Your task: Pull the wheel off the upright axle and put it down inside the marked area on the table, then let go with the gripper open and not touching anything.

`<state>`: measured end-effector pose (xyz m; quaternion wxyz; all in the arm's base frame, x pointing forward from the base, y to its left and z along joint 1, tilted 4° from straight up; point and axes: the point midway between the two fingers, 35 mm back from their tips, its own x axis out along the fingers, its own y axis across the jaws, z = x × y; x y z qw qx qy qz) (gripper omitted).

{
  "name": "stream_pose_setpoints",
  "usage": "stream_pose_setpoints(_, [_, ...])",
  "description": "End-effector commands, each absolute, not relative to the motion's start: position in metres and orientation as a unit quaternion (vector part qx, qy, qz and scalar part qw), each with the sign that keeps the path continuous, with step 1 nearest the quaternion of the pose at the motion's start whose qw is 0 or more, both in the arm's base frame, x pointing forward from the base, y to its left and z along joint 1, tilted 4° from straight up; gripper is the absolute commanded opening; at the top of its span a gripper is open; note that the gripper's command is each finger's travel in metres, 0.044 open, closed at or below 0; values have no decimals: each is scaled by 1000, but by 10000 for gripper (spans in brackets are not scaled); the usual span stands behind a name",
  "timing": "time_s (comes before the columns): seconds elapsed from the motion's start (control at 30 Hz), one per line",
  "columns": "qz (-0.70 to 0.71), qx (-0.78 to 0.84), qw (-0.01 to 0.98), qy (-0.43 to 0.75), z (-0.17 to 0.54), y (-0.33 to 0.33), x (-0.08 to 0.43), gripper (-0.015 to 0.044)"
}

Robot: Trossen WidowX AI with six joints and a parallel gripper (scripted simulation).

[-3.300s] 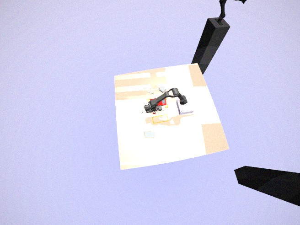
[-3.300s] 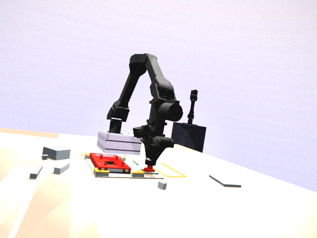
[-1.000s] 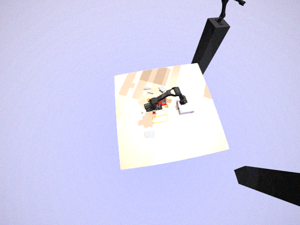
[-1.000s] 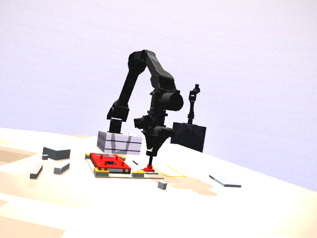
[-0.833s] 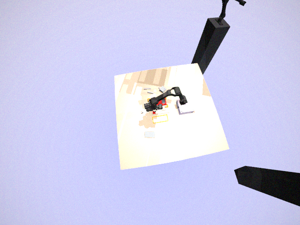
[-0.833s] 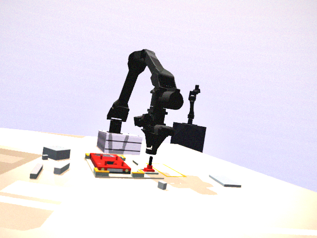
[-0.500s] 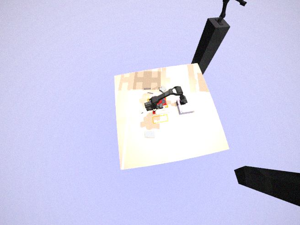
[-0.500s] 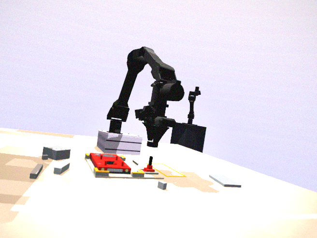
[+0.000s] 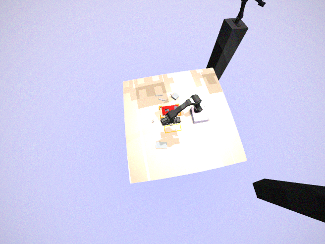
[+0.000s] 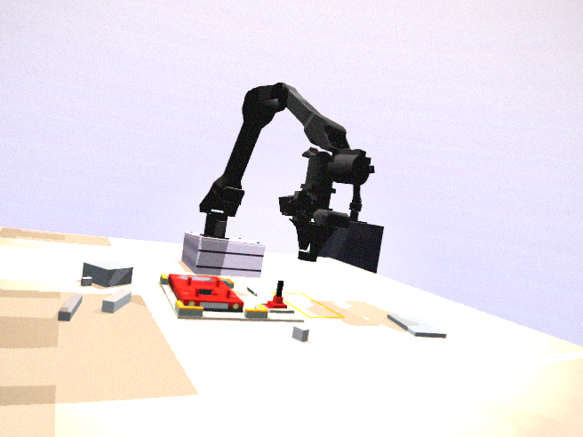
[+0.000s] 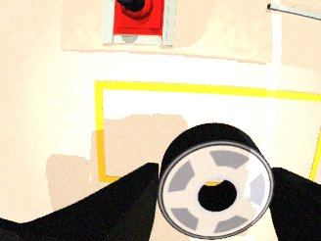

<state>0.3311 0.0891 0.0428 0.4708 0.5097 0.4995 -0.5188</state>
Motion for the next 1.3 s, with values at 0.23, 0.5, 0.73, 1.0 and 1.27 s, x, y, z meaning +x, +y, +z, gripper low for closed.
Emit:
stream_pose_setpoints(0.23, [-515, 514, 469, 501, 42, 115, 315, 0])
stream_pose_setpoints(0.5, [-515, 514, 469, 501, 21, 116, 315, 0])
stream_pose_setpoints(0.73, [-515, 514, 469, 501, -21, 118, 315, 0])
stream_pose_setpoints(1.0, [-515, 514, 469, 501, -57, 118, 311, 0])
stream_pose_setpoints(1.27, [-515, 512, 471, 501, -54, 117, 311, 131])
